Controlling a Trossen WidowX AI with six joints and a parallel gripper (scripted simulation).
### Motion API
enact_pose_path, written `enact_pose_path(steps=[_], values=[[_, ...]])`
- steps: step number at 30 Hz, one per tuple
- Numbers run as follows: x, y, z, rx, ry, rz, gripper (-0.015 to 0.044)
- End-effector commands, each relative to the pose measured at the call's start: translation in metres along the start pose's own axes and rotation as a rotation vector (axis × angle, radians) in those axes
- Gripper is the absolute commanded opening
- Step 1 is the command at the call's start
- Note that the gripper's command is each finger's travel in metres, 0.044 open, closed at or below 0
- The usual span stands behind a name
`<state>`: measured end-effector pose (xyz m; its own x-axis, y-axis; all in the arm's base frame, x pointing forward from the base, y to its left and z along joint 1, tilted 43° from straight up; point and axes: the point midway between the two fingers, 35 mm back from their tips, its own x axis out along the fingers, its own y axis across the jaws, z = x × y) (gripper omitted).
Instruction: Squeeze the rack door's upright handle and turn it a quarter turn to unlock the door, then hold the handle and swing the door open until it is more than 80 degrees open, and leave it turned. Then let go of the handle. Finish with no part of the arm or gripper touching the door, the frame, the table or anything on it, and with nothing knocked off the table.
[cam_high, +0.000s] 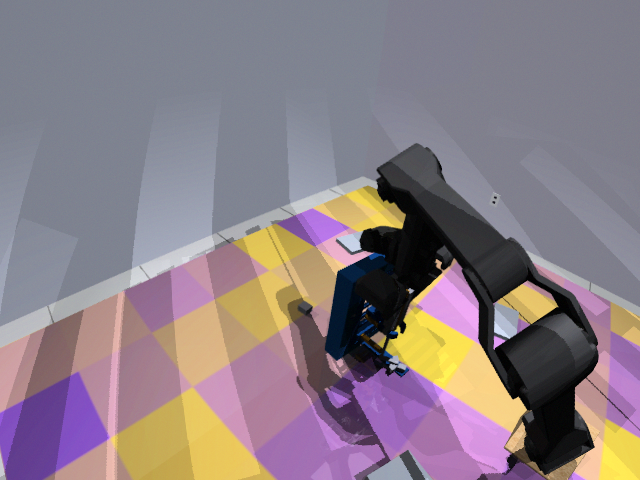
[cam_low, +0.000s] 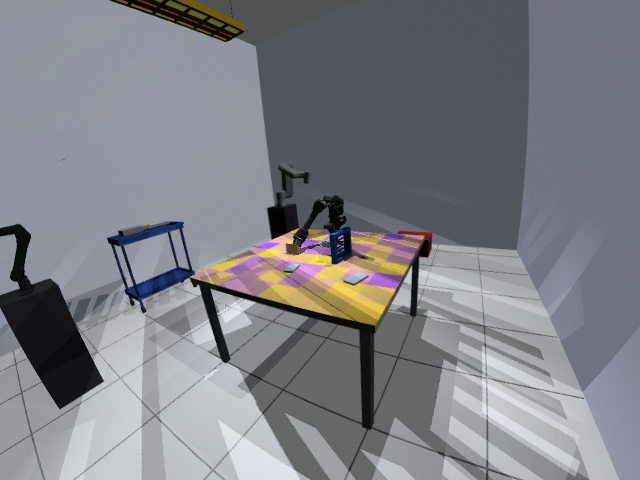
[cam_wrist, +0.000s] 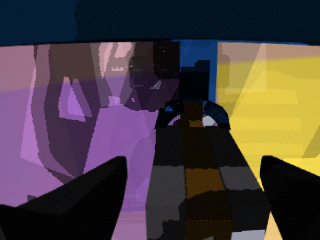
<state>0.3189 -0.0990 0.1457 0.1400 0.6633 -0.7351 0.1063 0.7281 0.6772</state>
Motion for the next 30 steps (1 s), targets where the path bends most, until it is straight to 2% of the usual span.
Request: enact_pose_path(steps=[1,7,20,24,30], values=[[0.0070,-0.0018,-0.0012,0.022,0.023,0.007,0.0271],[0.0070,-0.0018,-0.0012,0.022,0.023,0.007,0.0113],[0.0070,-0.0018,-0.0012,0.022,0.023,0.007,0.0027],[0.0070,-0.0018,-0.0012,0.014,0.023,0.007,0.0025],[0.0070,-0.0018,-0.0012,-0.248,0.022,0.010,0.0025]])
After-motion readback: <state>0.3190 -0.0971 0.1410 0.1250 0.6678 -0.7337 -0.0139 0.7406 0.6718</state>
